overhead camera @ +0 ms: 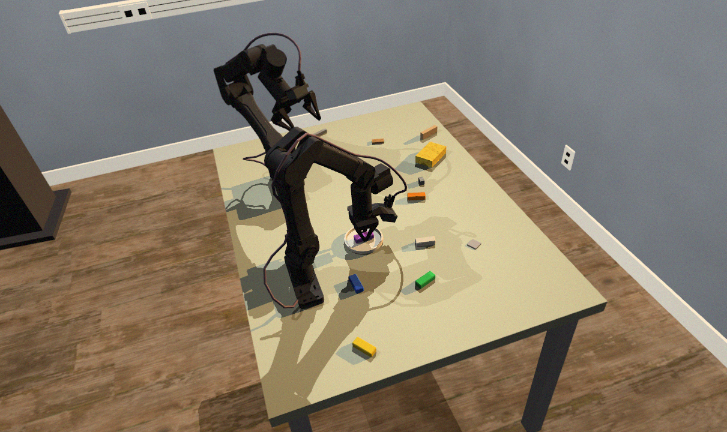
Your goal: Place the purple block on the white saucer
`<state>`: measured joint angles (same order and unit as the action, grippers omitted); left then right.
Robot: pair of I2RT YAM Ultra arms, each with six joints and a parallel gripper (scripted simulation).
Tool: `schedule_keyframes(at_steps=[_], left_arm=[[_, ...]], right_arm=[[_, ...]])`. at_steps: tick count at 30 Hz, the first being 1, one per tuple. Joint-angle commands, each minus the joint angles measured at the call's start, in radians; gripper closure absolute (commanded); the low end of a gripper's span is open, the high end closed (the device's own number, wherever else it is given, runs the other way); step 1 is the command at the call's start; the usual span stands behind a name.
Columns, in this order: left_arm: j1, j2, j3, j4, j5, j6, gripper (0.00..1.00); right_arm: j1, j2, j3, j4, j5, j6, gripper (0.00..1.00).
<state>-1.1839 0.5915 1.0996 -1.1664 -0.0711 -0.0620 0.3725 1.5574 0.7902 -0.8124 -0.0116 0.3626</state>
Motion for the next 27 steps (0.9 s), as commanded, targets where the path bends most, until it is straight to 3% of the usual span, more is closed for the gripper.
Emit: schedule_keyframes(at_steps=[1,2,5,15,17,20,22,24,25,27], left_arm=[[-0.014,-0.007,0.027,0.0,-0.009,-0.003,0.0],[-0.014,-0.007,0.027,0.0,-0.009,-0.003,0.0],[-0.014,-0.007,0.027,0.0,-0.009,-0.003,0.0],[-0.014,-0.007,0.027,0.0,-0.009,-0.003,0.0],[-0.014,-0.007,0.027,0.0,-0.009,-0.003,0.0],[-0.014,-0.007,0.027,0.0,-0.009,-0.003,0.0],[-0.014,-0.007,0.027,0.0,-0.009,-0.003,0.0],[-0.014,-0.007,0.027,0.0,-0.009,-0.003,0.0],[-0.014,-0.007,0.027,0.0,-0.009,-0.003,0.0],[-0.014,-0.007,0.027,0.0,-0.009,-0.003,0.0]], right_arm=[[0.004,-0.015,0.004,-0.014,0.003,0.007,0.82],[0.004,-0.015,0.004,-0.009,0.003,0.007,0.82],[0.002,-0.021,0.01,-0.012,0.01,0.006,0.52],[-0.018,-0.074,0.076,-0.085,0.01,-0.006,0.52],[-0.017,-0.084,0.091,-0.11,0.009,-0.004,0.35],[-0.017,-0.111,0.14,-0.183,0.009,-0.001,0.35],[-0.017,-0.112,0.135,-0.177,0.015,-0.023,0.12],[-0.017,-0.112,0.135,-0.177,0.015,-0.023,0.12],[-0.01,-0.121,0.133,-0.179,0.017,-0.038,0.01],[-0.006,-0.155,0.118,-0.177,0.024,-0.075,0.0]])
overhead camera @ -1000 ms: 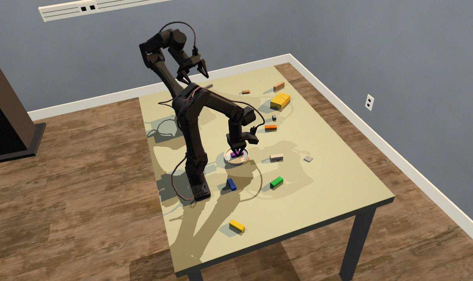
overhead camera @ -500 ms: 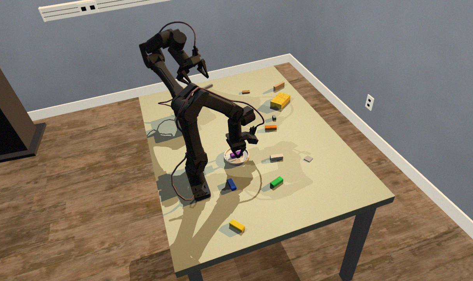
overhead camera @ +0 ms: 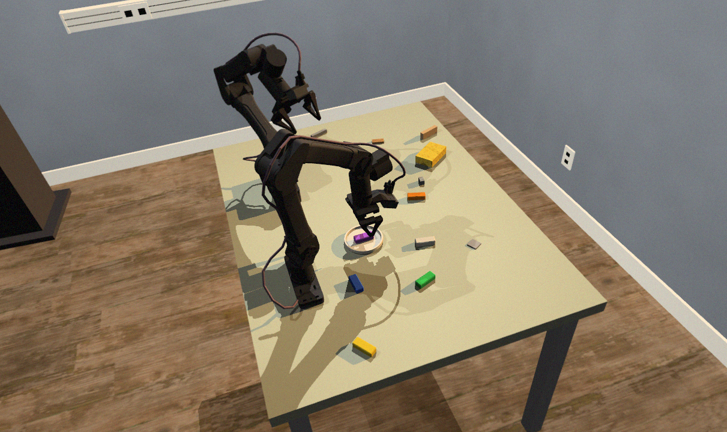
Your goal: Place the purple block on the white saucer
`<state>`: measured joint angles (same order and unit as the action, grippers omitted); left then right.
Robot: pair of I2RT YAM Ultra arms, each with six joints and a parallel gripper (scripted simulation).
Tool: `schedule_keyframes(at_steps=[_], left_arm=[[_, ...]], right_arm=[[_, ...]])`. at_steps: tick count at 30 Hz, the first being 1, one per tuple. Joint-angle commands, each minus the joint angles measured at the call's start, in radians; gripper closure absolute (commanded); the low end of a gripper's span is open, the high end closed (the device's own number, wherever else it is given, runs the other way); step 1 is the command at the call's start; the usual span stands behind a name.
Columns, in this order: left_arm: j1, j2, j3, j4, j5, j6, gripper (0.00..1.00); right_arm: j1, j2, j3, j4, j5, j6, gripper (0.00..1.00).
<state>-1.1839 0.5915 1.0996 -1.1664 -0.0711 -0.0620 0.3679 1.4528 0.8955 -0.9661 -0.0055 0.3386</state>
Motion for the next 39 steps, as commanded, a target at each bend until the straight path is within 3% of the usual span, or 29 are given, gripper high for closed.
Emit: schedule_keyframes(at_steps=[1,12,20,39], left_arm=[[-0.014,-0.007,0.027,0.0,-0.009,-0.003,0.0],[-0.014,-0.007,0.027,0.0,-0.009,-0.003,0.0],[-0.014,-0.007,0.027,0.0,-0.009,-0.003,0.0],[-0.014,-0.007,0.027,0.0,-0.009,-0.003,0.0]], right_arm=[[0.004,-0.073,-0.009,-0.036,0.021,-0.074,0.0],[0.018,-0.475,-0.132,-0.079,0.001,-0.299,0.0],[0.0,-0.615,-0.149,-0.107,-0.019,-0.372,0.0],[-0.012,-0.652,-0.15,-0.108,-0.022,-0.376,0.0]])
